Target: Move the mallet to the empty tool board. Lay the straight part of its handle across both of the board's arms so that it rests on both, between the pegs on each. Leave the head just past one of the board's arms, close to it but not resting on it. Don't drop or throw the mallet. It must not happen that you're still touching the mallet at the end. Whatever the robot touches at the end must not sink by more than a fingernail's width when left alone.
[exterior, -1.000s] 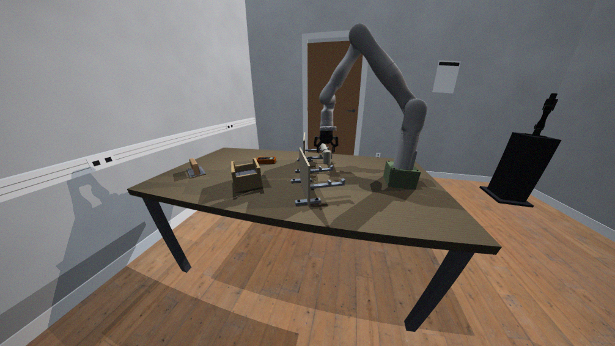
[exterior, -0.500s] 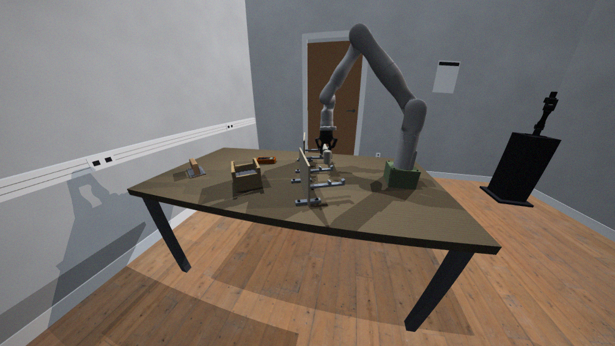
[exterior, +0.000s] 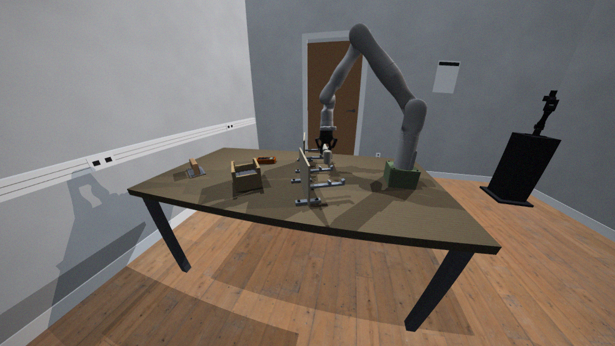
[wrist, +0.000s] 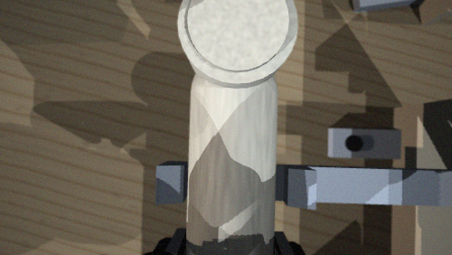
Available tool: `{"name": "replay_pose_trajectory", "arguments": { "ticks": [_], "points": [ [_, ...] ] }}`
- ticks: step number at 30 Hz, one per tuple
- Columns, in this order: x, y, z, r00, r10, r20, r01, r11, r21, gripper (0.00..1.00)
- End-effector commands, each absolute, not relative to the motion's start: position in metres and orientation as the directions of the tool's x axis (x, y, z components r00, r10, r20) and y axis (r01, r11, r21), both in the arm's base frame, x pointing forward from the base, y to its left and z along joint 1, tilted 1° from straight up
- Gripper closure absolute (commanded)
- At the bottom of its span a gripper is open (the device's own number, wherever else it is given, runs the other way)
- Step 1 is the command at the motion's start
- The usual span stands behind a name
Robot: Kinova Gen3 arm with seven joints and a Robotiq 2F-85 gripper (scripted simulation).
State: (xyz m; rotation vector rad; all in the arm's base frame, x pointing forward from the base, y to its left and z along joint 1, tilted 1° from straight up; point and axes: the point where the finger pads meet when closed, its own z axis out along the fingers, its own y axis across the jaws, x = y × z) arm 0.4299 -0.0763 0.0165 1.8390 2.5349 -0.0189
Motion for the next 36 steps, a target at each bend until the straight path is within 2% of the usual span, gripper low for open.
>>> {"name": "replay_pose_trajectory", "arguments": {
  "ticks": [1,10,21,36],
  "points": [
    [0.430,-0.076,0.017,-0.310,0.951,-0.015,0.951,0.310,-0.004,0.90],
    [0.431,-0.076,0.023,-0.310,0.950,-0.015,0.951,0.310,-0.004,0.90],
    [0.433,-0.075,0.085,-0.311,0.950,-0.015,0.950,0.311,-0.003,0.90],
    [0.432,-0.075,0.114,-0.311,0.950,-0.015,0.950,0.311,-0.003,0.90]
  ]
}}
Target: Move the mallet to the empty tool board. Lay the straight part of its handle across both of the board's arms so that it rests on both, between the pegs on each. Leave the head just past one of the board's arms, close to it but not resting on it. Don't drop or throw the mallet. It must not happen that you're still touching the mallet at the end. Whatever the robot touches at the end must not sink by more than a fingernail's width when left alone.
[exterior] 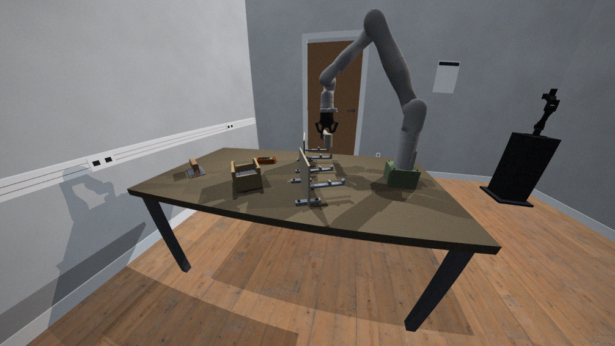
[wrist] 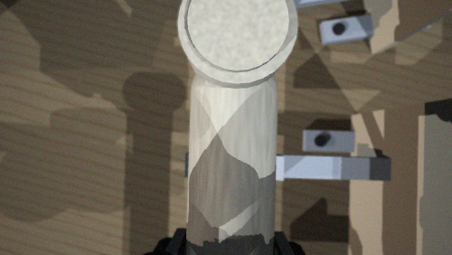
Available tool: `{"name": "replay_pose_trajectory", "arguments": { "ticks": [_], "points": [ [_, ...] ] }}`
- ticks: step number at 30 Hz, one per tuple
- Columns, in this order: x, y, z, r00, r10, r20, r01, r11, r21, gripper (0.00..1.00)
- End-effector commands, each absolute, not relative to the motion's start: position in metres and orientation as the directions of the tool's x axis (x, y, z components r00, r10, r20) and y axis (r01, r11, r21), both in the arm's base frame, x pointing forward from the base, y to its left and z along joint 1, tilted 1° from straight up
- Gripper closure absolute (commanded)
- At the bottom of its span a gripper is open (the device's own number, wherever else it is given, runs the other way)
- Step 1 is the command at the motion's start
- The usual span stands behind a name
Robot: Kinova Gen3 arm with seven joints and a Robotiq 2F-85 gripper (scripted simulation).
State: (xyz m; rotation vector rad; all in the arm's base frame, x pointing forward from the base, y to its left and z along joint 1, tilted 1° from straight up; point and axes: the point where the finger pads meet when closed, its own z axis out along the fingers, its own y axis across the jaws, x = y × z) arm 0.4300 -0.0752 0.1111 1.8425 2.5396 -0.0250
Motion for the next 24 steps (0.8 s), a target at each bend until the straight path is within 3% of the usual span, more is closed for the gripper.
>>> {"name": "replay_pose_trajectory", "arguments": {
  "ticks": [1,24],
  "points": [
    [0.432,-0.074,0.114,-0.311,0.950,-0.015,0.950,0.311,-0.003,0.90],
    [0.415,0.059,0.105,-0.311,0.950,-0.014,0.950,0.311,-0.003,0.90]
  ]
}}
